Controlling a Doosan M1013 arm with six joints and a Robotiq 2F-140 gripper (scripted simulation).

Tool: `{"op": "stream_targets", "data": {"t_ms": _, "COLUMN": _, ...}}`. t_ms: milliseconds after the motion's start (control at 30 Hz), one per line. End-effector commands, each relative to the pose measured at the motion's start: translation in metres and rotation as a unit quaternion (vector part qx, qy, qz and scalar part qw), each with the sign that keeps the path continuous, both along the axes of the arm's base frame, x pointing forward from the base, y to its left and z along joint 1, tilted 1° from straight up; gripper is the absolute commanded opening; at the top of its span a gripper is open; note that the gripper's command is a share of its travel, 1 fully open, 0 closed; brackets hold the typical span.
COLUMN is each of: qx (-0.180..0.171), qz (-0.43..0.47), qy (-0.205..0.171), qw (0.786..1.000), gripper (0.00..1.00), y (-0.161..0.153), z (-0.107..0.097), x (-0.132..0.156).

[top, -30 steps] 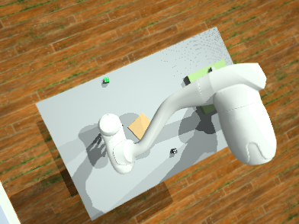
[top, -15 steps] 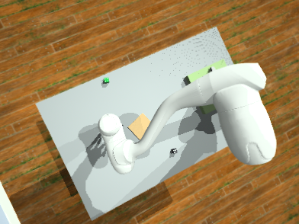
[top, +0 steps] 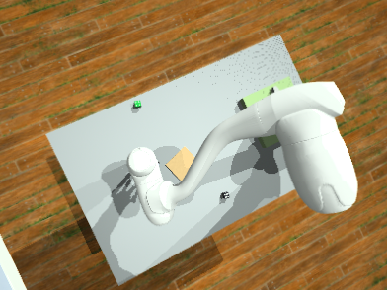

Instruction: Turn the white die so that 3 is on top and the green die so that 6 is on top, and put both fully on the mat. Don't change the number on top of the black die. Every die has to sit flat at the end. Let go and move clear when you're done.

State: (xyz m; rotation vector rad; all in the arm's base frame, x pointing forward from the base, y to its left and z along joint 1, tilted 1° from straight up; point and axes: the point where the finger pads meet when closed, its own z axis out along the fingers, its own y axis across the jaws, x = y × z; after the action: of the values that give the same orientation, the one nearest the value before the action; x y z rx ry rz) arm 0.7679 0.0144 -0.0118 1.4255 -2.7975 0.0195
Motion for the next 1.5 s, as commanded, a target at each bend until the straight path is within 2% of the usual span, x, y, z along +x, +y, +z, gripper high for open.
{"op": "stream_targets", "data": {"t_ms": 0, "qx": 0.0, "qz": 0.0, "qy": 0.0, "qw": 1.0, "gripper": 0.24, "y": 0.0, "z": 0.0, "x": 0.0}}
{"op": "stream_targets", "data": {"t_ms": 200, "qx": 0.0, "qz": 0.0, "qy": 0.0, "qw": 1.0, "gripper": 0.24, "y": 0.0, "z": 0.009, "x": 0.0}}
{"op": "stream_targets", "data": {"t_ms": 433, "qx": 0.0, "qz": 0.0, "qy": 0.0, "qw": 1.0, "gripper": 0.24, "y": 0.001, "z": 0.055, "x": 0.0}}
{"op": "stream_targets", "data": {"t_ms": 500, "qx": 0.0, "qz": 0.0, "qy": 0.0, "qw": 1.0, "gripper": 0.24, "y": 0.001, "z": 0.055, "x": 0.0}}
{"op": "stream_targets", "data": {"t_ms": 633, "qx": 0.0, "qz": 0.0, "qy": 0.0, "qw": 1.0, "gripper": 0.24, "y": 0.001, "z": 0.083, "x": 0.0}}
{"op": "stream_targets", "data": {"t_ms": 767, "qx": 0.0, "qz": 0.0, "qy": 0.0, "qw": 1.0, "gripper": 0.24, "y": 0.001, "z": 0.098, "x": 0.0}}
{"op": "stream_targets", "data": {"t_ms": 1167, "qx": 0.0, "qz": -0.002, "qy": 0.0, "qw": 1.0, "gripper": 0.24, "y": 0.001, "z": 0.1, "x": 0.0}}
{"op": "stream_targets", "data": {"t_ms": 1300, "qx": 0.001, "qz": -0.107, "qy": -0.001, "qw": 0.994, "gripper": 0.24, "y": 0.003, "z": 0.092, "x": 0.004}}
{"op": "stream_targets", "data": {"t_ms": 1467, "qx": 0.001, "qz": -0.194, "qy": -0.002, "qw": 0.981, "gripper": 0.24, "y": 0.005, "z": 0.085, "x": 0.007}}
